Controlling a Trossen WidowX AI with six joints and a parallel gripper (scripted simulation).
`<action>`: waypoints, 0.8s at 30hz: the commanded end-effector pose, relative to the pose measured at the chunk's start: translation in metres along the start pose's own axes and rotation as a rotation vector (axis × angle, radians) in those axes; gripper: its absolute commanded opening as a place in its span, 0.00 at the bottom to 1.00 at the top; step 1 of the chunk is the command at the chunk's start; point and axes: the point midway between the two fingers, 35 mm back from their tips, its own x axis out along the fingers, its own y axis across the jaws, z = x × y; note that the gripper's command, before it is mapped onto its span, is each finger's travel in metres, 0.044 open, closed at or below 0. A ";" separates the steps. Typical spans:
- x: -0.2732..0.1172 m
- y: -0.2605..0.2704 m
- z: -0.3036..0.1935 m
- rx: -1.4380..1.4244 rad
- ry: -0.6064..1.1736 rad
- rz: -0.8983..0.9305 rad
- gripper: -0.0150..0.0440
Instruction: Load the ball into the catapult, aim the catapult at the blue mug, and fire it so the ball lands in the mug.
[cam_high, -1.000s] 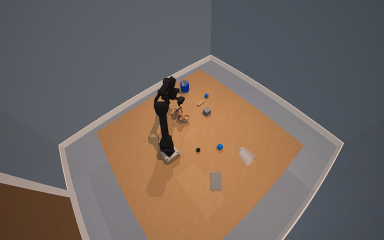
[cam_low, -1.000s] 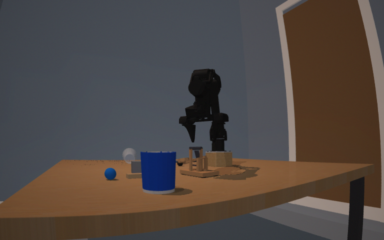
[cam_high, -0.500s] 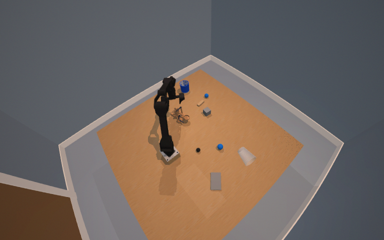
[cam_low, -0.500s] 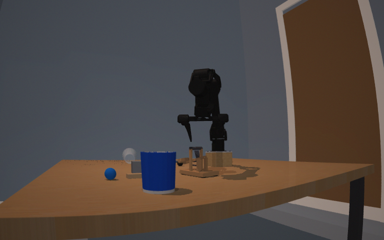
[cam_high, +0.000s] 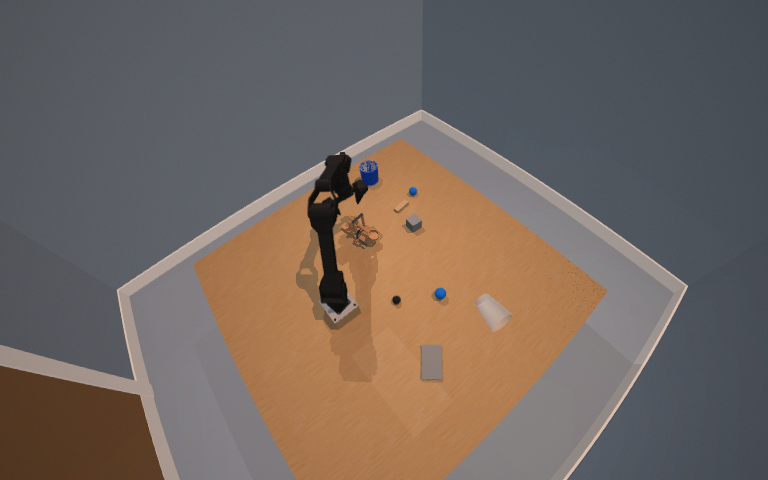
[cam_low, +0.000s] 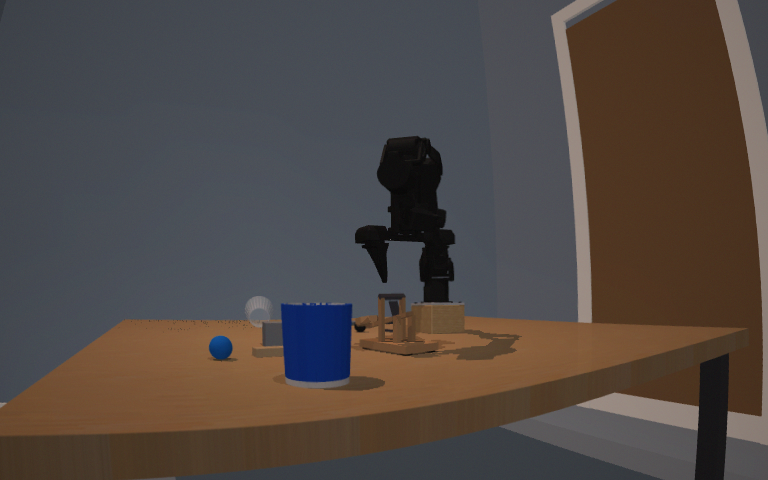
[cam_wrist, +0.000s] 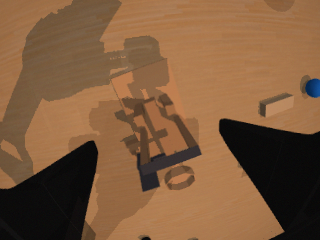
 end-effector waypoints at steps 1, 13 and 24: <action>0.000 0.000 0.000 -0.080 0.003 -0.002 1.00; 0.046 0.000 -0.001 -0.207 0.003 -0.002 1.00; 0.060 -0.001 0.000 -0.207 0.003 -0.002 1.00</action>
